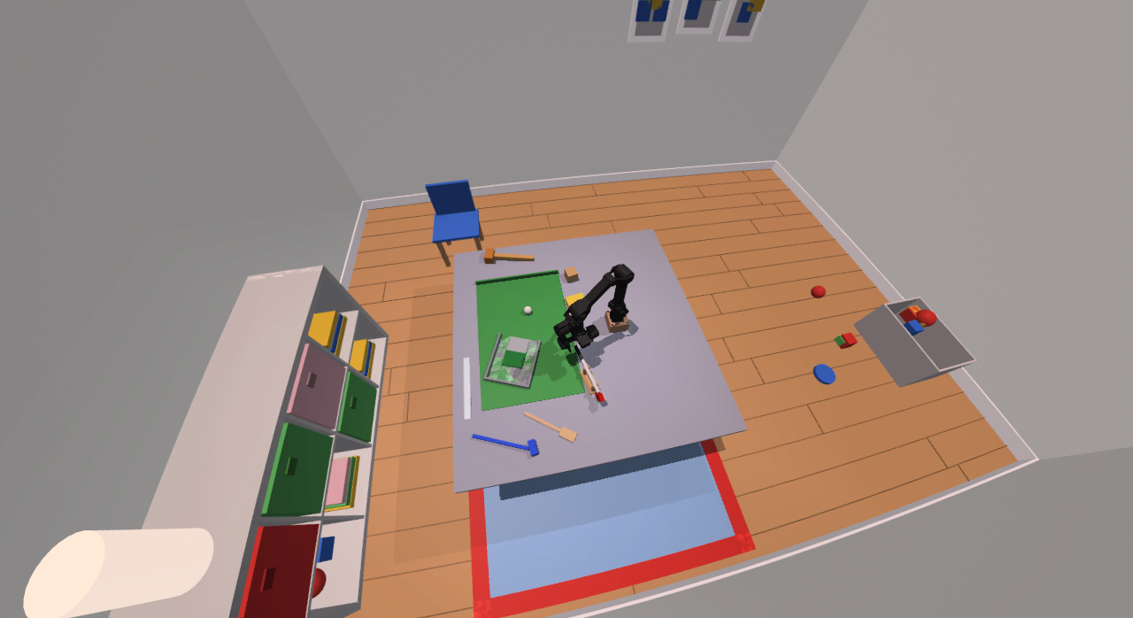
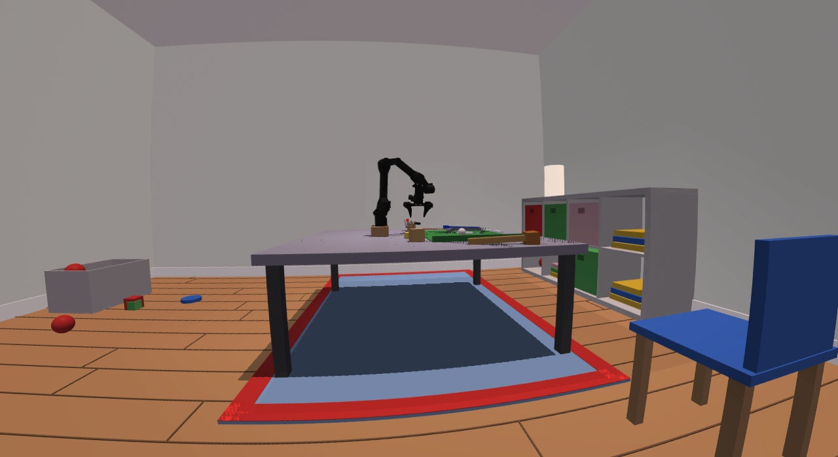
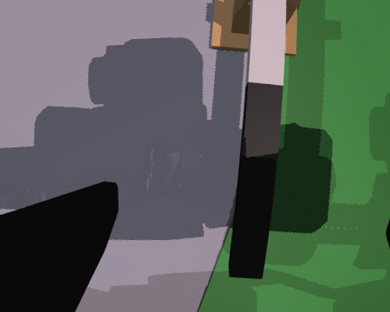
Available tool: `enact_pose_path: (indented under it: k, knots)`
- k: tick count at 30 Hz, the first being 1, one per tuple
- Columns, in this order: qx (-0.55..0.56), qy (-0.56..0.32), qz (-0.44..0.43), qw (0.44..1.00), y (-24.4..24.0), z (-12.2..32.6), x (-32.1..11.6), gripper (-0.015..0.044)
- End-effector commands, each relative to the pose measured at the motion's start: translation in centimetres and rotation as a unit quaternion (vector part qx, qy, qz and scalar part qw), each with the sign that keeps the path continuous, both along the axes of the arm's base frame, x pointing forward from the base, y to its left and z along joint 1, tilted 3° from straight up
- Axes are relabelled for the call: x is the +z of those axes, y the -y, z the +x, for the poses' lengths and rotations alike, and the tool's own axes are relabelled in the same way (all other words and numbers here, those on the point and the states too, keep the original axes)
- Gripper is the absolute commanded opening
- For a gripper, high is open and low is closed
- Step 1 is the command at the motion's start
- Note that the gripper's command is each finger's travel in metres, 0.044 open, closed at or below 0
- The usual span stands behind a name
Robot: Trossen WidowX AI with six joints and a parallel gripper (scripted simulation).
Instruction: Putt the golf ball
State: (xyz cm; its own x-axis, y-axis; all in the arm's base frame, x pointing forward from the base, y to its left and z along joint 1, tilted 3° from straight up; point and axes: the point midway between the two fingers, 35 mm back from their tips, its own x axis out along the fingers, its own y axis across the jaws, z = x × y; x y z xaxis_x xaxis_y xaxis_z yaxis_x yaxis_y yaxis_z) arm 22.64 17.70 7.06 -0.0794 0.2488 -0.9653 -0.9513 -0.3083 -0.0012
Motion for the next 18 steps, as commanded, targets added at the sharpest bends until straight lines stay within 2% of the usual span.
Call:
enact_pose_path:
  k: [1, 18]
  knots:
    - [0.004, 0.0, -0.014, 1.0, -0.4, 0.1, -0.3, 0.044]
    - [0.004, 0.0, -0.014, 1.0, -0.3, 0.1, -4.8, 0.044]
